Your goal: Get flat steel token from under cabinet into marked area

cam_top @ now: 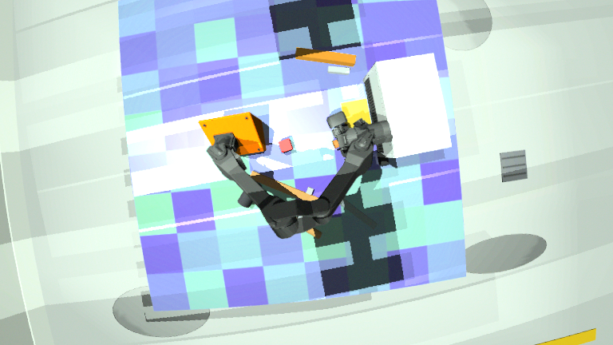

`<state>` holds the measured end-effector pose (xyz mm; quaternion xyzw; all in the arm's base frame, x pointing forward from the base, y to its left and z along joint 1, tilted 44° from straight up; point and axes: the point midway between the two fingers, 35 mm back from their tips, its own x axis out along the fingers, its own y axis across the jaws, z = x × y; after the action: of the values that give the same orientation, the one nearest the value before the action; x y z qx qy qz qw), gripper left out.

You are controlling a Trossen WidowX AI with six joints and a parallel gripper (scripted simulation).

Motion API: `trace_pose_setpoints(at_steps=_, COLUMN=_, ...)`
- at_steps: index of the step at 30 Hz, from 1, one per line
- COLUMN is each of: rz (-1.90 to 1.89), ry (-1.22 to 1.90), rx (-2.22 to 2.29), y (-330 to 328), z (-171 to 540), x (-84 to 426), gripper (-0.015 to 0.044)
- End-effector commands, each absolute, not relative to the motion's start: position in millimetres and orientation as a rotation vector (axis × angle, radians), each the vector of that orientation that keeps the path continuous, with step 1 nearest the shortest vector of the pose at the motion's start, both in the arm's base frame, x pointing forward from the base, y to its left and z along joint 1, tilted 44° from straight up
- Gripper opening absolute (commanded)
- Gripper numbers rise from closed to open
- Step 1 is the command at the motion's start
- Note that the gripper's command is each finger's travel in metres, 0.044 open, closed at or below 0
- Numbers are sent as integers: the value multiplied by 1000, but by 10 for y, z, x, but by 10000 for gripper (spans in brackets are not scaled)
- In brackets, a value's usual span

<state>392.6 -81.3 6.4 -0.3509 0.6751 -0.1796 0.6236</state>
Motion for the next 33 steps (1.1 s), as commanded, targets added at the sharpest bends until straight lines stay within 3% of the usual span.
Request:
trace_pose_setpoints(at_steps=1, rz=-408, ry=1556, rx=-809, y=-823, z=57, x=3879, gripper=0)
trace_pose_setpoints(at_steps=33, rz=-408, ry=1557, rx=-810, y=-900, z=123, x=3580, gripper=0)
